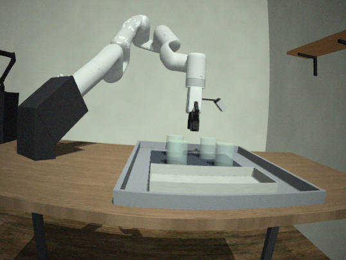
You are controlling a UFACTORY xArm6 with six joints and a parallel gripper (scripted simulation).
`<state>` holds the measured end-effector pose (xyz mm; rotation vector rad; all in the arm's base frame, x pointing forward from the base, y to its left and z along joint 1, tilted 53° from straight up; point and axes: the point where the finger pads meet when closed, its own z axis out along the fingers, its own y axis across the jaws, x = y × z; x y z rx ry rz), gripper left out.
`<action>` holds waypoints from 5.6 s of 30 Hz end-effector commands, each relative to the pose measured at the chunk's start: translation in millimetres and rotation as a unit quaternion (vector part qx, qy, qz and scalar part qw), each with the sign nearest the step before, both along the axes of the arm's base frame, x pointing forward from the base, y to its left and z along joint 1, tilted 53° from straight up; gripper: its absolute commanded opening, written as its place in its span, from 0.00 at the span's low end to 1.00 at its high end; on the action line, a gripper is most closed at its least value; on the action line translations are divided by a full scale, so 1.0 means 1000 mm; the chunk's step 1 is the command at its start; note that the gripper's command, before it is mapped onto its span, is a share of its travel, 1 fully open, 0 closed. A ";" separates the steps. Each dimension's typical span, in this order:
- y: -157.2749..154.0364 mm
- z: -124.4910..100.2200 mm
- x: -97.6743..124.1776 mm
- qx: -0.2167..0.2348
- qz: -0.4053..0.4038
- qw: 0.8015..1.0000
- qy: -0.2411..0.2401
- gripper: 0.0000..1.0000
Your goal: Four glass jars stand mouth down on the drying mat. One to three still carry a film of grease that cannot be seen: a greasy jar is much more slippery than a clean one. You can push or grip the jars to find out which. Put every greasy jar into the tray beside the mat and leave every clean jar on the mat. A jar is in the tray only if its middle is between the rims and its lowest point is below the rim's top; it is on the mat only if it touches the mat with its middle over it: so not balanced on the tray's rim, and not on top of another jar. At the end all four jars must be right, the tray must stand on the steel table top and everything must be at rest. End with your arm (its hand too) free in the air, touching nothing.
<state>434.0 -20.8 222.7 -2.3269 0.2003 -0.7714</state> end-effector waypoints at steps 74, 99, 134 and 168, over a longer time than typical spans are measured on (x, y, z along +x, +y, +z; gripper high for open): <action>-0.140 -0.097 0.109 0.001 0.001 1.000 0.000 1.00; -0.132 -0.105 0.117 0.001 0.001 1.000 0.000 0.91; -0.132 -0.105 0.117 0.001 0.001 1.000 0.000 0.85; -0.132 -0.105 0.117 0.001 0.001 1.000 0.000 0.79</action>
